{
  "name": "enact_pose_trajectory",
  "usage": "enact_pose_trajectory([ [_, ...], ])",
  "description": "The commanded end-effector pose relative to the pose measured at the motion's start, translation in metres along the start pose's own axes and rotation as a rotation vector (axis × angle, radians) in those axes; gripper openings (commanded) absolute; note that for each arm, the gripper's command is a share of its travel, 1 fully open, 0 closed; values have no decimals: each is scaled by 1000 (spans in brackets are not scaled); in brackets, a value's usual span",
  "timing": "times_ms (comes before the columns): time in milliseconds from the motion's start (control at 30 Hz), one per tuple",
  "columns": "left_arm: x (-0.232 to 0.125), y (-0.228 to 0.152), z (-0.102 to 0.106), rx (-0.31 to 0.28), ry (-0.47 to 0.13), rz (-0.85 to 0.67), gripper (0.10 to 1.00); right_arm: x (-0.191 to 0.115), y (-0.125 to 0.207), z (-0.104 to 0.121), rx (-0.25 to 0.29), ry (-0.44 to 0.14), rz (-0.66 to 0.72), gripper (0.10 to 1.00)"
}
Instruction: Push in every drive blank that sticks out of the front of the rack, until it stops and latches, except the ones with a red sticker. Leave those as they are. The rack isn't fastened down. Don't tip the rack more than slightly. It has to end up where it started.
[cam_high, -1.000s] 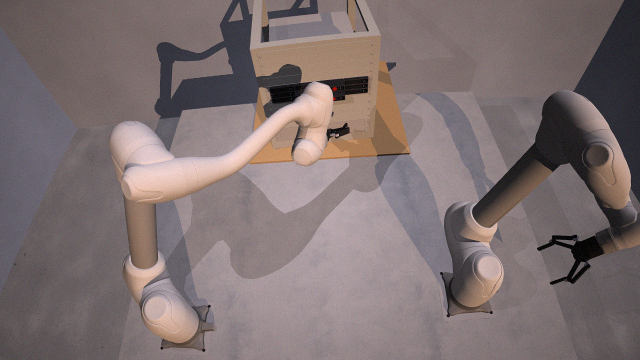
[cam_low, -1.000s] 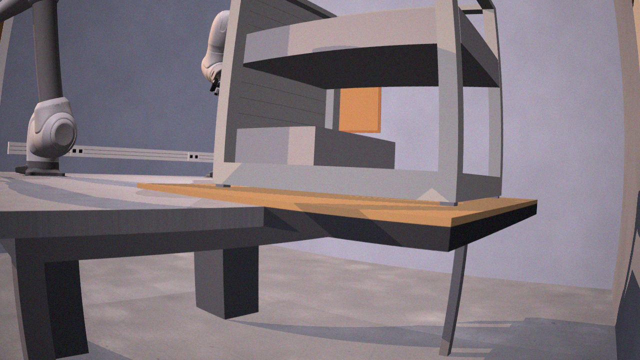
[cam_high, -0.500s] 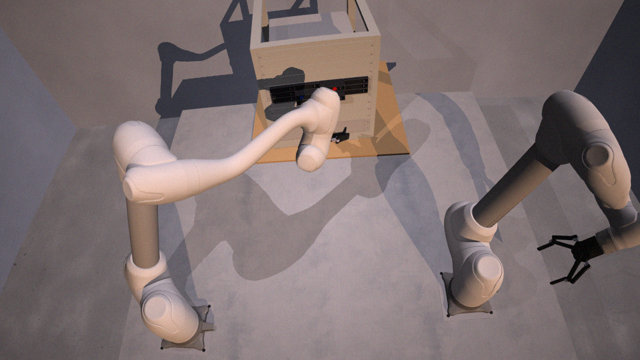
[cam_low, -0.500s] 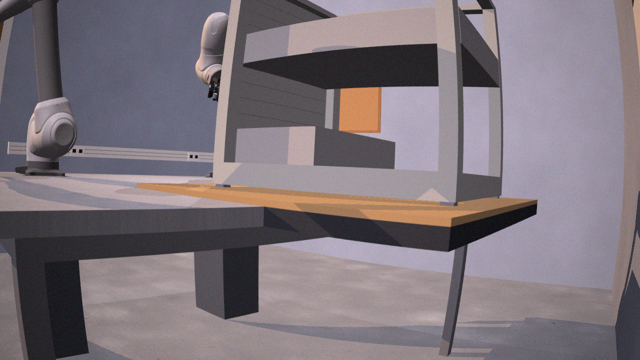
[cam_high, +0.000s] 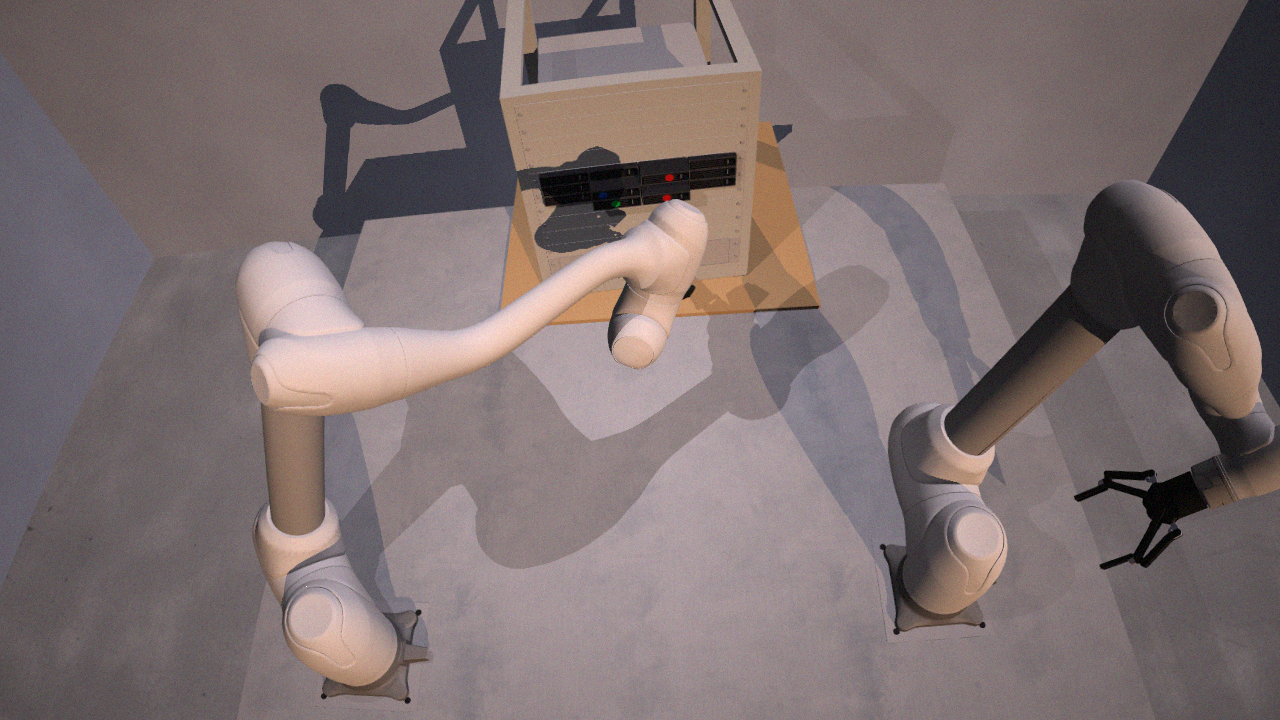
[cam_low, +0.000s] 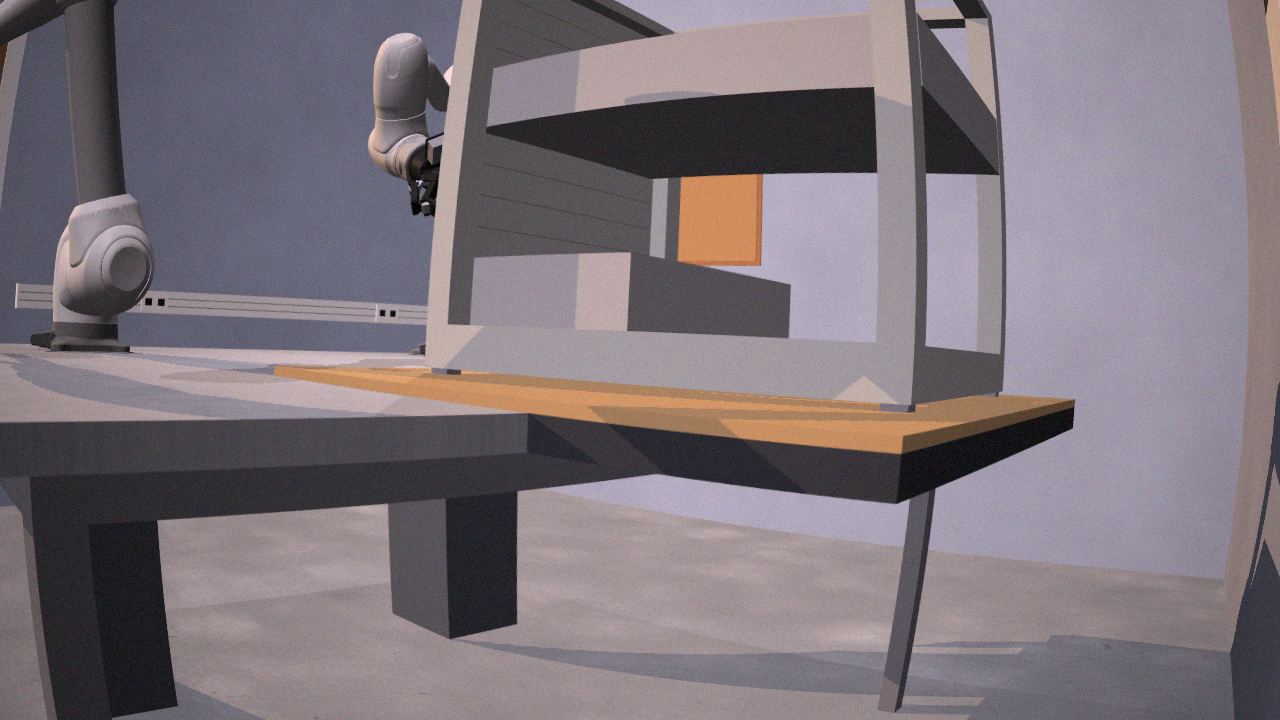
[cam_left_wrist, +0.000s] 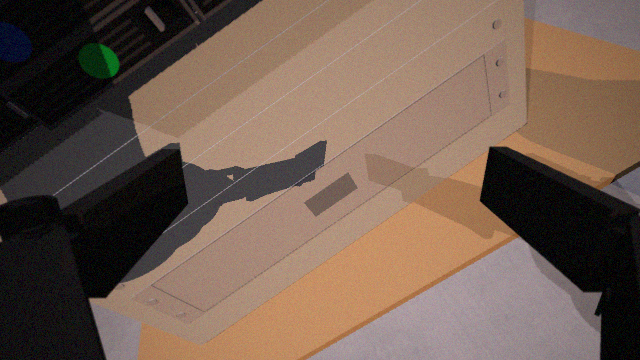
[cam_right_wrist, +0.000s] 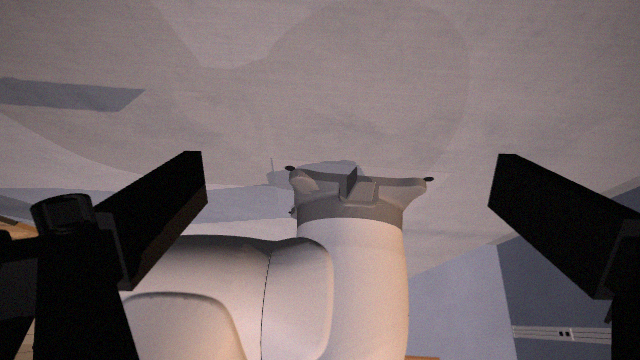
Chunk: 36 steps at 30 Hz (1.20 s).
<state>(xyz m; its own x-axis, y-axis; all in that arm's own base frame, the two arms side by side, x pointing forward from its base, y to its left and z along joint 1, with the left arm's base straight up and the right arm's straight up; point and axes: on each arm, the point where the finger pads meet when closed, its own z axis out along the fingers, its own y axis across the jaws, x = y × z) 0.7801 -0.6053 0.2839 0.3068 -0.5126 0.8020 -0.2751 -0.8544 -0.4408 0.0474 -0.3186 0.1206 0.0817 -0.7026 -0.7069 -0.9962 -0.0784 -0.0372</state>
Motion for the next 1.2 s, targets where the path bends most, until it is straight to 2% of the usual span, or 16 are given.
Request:
enact_pose_trajectory([
  [0,3,-4,-11,52,12,139,1000,0,0,-1,0,1,0,1000],
  [233,10,-9,-34,149,35,382,1000,0,0,-1,0,1,0,1000],
  [300,10,-9,-34,149,35,382,1000,0,0,-1,0,1,0,1000],
  [733,29,-16,-80,326,58,761,1000,0,0,-1,0,1,0,1000],
  [1167,43,-19,-109,429,60,948,1000,0,0,-1,0,1,0,1000],
])
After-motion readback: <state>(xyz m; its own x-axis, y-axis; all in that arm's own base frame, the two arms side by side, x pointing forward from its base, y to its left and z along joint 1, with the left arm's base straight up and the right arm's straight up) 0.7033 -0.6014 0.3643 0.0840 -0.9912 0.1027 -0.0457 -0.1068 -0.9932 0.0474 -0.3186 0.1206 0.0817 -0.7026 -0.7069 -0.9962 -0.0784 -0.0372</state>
